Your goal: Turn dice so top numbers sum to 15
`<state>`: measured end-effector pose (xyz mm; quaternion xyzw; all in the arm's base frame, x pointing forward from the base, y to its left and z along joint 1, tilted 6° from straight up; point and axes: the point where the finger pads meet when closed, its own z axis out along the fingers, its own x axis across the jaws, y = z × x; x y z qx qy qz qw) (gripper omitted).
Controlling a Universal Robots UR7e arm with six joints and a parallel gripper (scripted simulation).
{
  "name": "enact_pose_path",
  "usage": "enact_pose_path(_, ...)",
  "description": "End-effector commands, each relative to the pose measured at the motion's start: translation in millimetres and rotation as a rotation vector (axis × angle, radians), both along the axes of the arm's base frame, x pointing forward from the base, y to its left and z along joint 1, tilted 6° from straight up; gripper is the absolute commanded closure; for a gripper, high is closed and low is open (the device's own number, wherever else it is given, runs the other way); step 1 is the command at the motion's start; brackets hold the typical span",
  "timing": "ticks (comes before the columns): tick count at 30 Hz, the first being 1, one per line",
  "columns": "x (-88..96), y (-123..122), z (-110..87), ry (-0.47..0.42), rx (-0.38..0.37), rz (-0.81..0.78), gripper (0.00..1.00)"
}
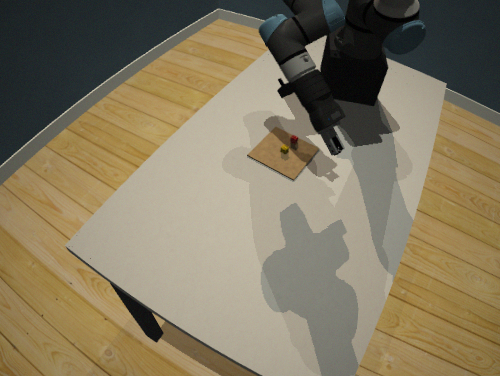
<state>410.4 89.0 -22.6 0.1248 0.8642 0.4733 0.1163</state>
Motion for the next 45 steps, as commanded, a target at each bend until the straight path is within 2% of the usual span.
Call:
enact_pose_path(1,-0.1,0,-0.7,-0.032,0.104,0.040,0.66)
enact_pose_path(16,0.2,-1,-1.1,-0.041,0.129,0.039,0.66)
enact_pose_path(26,1.4,0,-13.8,-0.041,0.128,0.039,0.66)
enact_pose_path(40,5.9,1,-61.0,-0.041,0.128,0.039,0.66)
enact_pose_path(45,6.7,2,-68.8,-0.041,0.128,0.039,0.66)
